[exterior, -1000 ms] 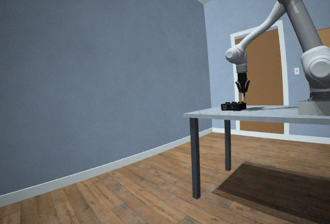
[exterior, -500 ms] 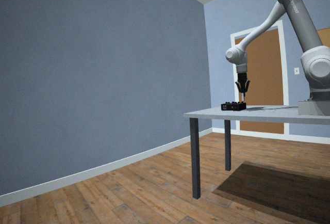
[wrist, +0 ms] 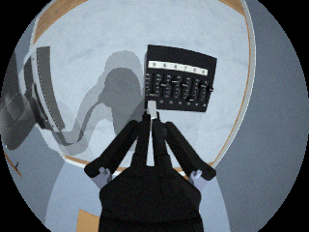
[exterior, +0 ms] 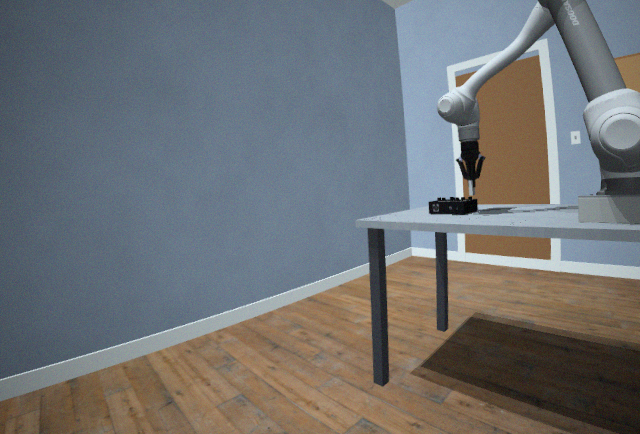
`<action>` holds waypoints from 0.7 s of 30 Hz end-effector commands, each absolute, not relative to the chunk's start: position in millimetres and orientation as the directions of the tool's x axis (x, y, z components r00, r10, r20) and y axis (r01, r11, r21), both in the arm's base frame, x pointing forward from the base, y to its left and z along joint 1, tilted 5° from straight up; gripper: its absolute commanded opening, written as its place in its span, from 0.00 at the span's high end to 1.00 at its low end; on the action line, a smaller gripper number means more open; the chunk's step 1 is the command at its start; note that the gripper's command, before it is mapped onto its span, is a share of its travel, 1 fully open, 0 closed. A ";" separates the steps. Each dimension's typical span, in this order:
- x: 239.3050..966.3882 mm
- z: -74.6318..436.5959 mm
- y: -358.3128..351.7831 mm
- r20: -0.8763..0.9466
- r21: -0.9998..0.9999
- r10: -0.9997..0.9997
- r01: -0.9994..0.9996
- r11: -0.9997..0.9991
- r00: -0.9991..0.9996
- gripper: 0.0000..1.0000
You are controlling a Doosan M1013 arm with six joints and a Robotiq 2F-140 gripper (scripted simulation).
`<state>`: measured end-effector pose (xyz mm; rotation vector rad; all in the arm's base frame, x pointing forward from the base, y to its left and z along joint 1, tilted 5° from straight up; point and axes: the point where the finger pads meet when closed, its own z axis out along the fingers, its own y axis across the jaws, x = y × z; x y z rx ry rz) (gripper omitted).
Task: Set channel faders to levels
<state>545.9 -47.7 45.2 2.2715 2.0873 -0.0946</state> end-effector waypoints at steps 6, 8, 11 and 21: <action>545.9 42.6 -47.9 -0.082 -0.001 0.993 0.996 -0.084 0.084 1.00; 545.9 41.2 -48.0 -0.082 -0.001 0.993 0.996 -0.084 0.084 1.00; 545.9 39.0 -48.2 -0.082 -0.001 0.993 0.996 -0.084 0.084 1.00; 545.8 34.1 -48.6 -0.082 -0.001 0.993 0.996 -0.084 0.084 1.00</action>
